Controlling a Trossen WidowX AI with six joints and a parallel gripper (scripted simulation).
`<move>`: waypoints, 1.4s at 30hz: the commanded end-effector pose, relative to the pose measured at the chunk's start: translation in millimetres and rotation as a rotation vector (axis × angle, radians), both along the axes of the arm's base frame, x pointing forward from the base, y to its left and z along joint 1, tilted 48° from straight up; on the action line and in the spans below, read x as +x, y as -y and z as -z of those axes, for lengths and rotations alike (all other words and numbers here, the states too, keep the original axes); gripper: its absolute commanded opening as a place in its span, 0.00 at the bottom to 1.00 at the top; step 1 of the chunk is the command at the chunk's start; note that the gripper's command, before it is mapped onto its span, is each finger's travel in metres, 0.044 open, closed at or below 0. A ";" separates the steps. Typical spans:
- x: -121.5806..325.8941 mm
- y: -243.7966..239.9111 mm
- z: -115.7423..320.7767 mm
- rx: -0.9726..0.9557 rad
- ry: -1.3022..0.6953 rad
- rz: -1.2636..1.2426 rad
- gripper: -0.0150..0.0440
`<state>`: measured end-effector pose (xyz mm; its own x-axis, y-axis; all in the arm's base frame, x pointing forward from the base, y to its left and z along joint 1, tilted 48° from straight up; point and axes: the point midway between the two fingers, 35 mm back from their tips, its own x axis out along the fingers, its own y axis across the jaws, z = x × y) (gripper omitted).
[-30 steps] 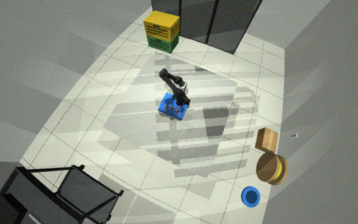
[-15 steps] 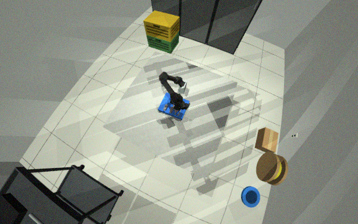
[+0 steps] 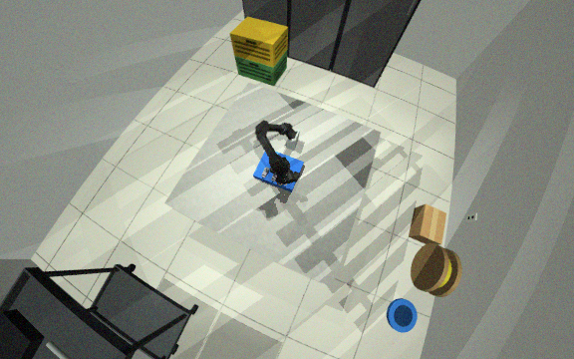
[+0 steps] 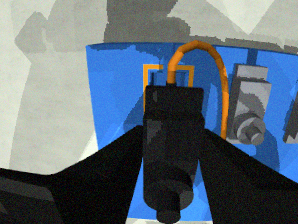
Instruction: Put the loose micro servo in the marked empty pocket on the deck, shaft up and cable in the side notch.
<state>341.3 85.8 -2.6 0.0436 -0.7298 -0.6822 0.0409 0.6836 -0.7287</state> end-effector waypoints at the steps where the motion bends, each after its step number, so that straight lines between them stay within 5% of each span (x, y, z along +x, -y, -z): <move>1: 4.4 -2.4 -0.8 -0.002 -0.004 -0.015 0.25; 42: 6.4 23.2 22.1 -0.003 -0.004 -0.015 0.25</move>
